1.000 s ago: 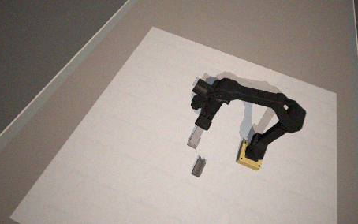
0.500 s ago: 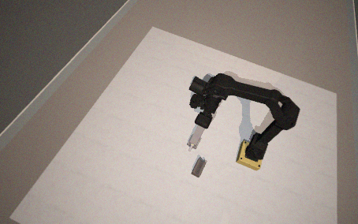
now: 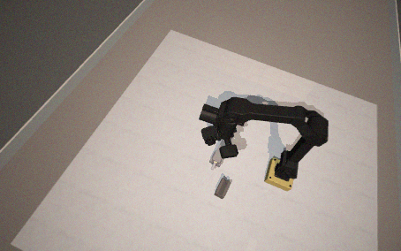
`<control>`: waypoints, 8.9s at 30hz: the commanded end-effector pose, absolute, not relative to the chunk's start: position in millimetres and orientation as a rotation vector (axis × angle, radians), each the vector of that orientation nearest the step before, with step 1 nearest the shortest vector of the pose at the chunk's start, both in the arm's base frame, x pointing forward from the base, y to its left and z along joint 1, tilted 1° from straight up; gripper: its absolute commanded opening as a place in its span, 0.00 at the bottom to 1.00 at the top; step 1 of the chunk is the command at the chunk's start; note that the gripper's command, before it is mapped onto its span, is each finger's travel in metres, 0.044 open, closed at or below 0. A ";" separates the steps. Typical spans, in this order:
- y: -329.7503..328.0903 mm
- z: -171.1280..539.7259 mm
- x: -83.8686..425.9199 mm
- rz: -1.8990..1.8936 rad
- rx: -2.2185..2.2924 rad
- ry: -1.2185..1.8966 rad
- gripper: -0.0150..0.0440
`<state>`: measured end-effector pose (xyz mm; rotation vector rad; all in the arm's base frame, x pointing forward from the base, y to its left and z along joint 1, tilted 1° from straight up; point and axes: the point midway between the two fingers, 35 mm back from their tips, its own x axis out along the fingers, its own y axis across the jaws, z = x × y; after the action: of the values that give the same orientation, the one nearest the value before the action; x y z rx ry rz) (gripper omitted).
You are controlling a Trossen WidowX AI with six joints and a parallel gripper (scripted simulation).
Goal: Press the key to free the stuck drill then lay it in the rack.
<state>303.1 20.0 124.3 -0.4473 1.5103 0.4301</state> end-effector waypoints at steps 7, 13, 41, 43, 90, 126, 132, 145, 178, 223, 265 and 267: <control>113.8 56.9 297.1 1.134 -1.120 1.234 1.00; 113.8 56.9 297.1 1.134 -1.120 1.234 1.00; 106.6 27.6 297.3 1.134 -1.121 1.235 1.00; 105.8 24.5 297.1 1.134 -1.121 1.235 1.00; 114.5 9.7 298.2 1.135 -1.120 1.234 0.25; 138.6 7.4 300.7 1.136 -1.120 1.232 0.92; 134.3 6.4 300.9 1.135 -1.119 1.233 1.00; 126.1 3.7 300.4 1.135 -1.119 1.233 1.00; 125.8 6.5 299.4 1.135 -1.119 1.233 0.25; 172.6 5.4 304.1 1.137 -1.116 1.230 0.25; 189.5 22.9 306.7 1.138 -1.115 1.229 0.25; 189.2 24.2 306.8 1.138 -1.115 1.229 0.25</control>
<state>307.0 189.1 22.0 -1.1150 1.2316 1.1311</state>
